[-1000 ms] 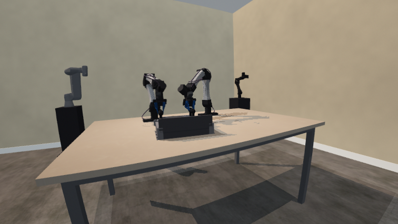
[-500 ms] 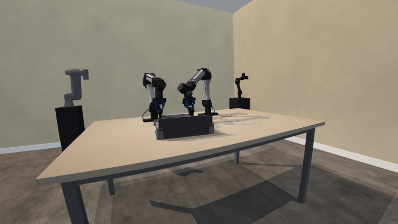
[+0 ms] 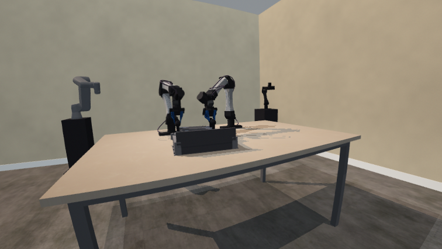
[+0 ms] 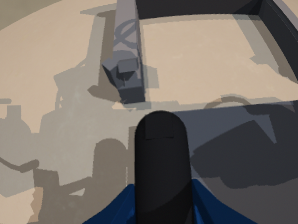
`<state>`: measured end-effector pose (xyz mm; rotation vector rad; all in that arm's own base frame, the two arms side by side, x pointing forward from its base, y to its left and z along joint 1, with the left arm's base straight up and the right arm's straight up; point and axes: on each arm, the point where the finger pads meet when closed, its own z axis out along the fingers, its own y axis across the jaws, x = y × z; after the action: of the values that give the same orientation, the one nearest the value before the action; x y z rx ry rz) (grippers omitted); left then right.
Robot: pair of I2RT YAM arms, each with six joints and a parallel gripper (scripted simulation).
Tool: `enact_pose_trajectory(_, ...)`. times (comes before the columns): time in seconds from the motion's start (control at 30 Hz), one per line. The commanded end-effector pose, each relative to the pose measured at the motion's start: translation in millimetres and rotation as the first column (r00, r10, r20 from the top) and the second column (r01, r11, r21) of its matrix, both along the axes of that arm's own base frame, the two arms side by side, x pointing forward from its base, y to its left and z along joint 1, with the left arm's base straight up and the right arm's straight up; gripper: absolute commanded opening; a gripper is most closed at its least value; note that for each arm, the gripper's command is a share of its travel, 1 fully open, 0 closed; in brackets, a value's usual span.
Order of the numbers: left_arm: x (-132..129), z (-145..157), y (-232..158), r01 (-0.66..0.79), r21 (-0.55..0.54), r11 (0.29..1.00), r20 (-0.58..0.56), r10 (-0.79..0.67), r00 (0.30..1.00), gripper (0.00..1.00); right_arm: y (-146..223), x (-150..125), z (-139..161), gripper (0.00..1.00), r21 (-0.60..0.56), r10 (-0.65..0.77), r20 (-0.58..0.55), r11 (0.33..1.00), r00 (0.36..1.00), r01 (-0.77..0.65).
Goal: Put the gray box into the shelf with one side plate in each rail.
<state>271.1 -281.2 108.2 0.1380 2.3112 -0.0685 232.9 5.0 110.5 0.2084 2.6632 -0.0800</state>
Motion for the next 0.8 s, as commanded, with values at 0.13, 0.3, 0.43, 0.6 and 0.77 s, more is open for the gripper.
enact_pose_trajectory(0.13, 16.1, 43.9, 2.5, -0.038, -0.024, 0.999, 0.129, 0.041, 0.991, 0.29, 5.6, 28.4, 38.0, 0.3, 0.013, 0.037, 0.149, 0.999, 0.988, -0.039)
enact_pose_trajectory(0.3, 17.7, 48.8, 3.0, -0.041, -0.026, 0.999, 0.142, 0.044, 0.989, 0.29, 5.9, 30.9, 42.0, 0.3, 0.013, 0.04, 0.164, 0.999, 0.986, -0.043)
enact_pose_trajectory(0.43, 18.8, 53.3, 3.4, -0.043, -0.027, 0.999, 0.152, 0.047, 0.987, 0.29, 6.1, 32.7, 45.8, 0.3, 0.013, 0.042, 0.176, 0.999, 0.984, -0.045)
enact_pose_trajectory(0.6, 19.4, 58.6, 3.6, -0.045, -0.029, 0.999, 0.16, 0.049, 0.986, 0.29, 6.1, 33.8, 50.6, 0.3, 0.013, 0.044, 0.186, 0.999, 0.982, -0.047)
enact_pose_trajectory(0.77, 18.7, 64.7, 3.5, -0.046, -0.031, 0.998, 0.164, 0.05, 0.985, 0.29, 6.0, 33.3, 56.6, 0.3, 0.013, 0.045, 0.192, 0.999, 0.98, -0.048)
